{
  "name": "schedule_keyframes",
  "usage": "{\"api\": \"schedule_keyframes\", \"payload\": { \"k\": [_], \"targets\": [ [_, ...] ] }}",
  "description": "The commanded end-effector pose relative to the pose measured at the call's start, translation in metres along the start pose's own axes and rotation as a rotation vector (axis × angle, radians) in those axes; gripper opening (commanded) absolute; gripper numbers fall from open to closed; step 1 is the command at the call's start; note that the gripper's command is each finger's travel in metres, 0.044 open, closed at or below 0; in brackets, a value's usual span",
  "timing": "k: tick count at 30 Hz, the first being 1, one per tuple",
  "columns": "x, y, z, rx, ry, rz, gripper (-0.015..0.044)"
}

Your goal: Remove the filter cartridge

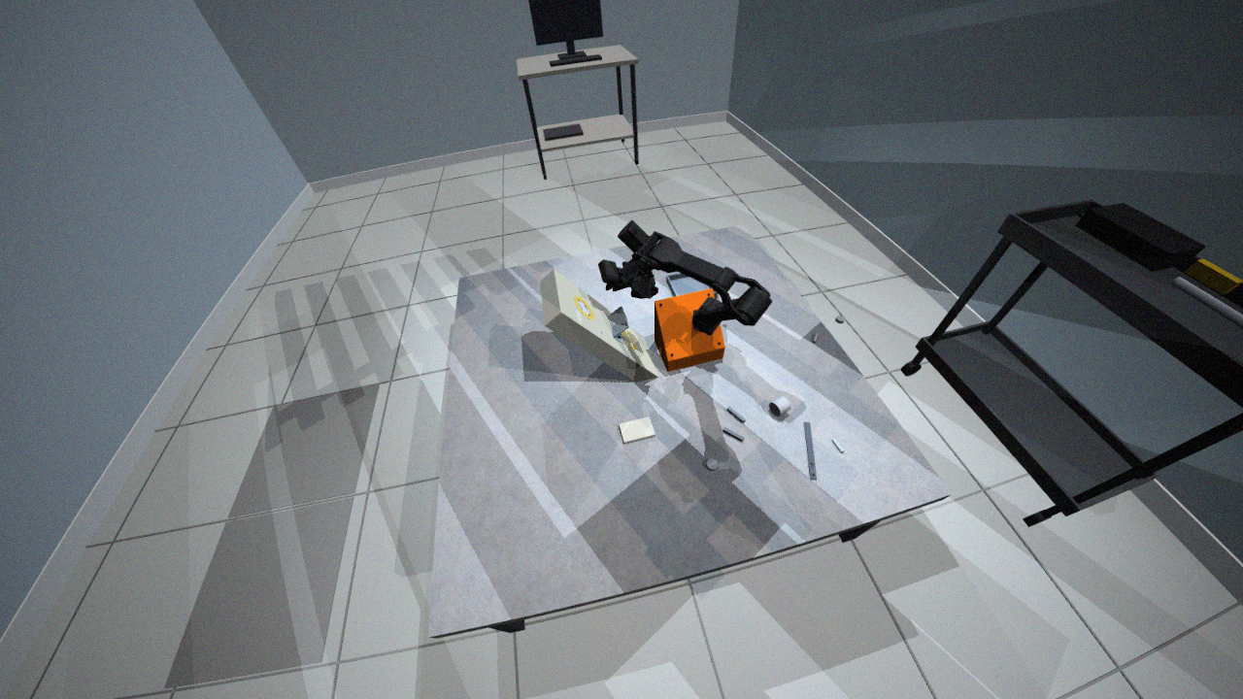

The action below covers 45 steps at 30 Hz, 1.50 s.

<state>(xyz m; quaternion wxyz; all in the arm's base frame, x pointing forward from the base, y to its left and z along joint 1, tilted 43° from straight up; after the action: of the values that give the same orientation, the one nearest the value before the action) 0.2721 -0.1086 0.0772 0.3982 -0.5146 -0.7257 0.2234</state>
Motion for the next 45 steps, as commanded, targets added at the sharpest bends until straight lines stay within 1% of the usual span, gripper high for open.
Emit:
{"api": "schedule_keyframes", "payload": {
  "k": [1,14,45],
  "targets": [
    [0.036,-0.03,-0.058,-0.3,-0.169,-0.191,0.0113],
    [0.039,-0.031,-0.062,-0.319,-0.182,-0.206,0.0113],
    [0.05,0.014,-0.077,-0.32,-0.183,-0.206,0.0113]
  ]
}}
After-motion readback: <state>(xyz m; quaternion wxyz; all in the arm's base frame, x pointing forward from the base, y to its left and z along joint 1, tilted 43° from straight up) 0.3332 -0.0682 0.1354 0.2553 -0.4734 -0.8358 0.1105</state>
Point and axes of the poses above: the point midway between the two fingers, 35 mm back from their tips, its own y axis out along the fingers, its own z axis across the jaws, x = y × z, the point moved 1 cm from there along -y, back along the fingers, and after that the axes turned 4 degrees about y, right-handed, at the moved point
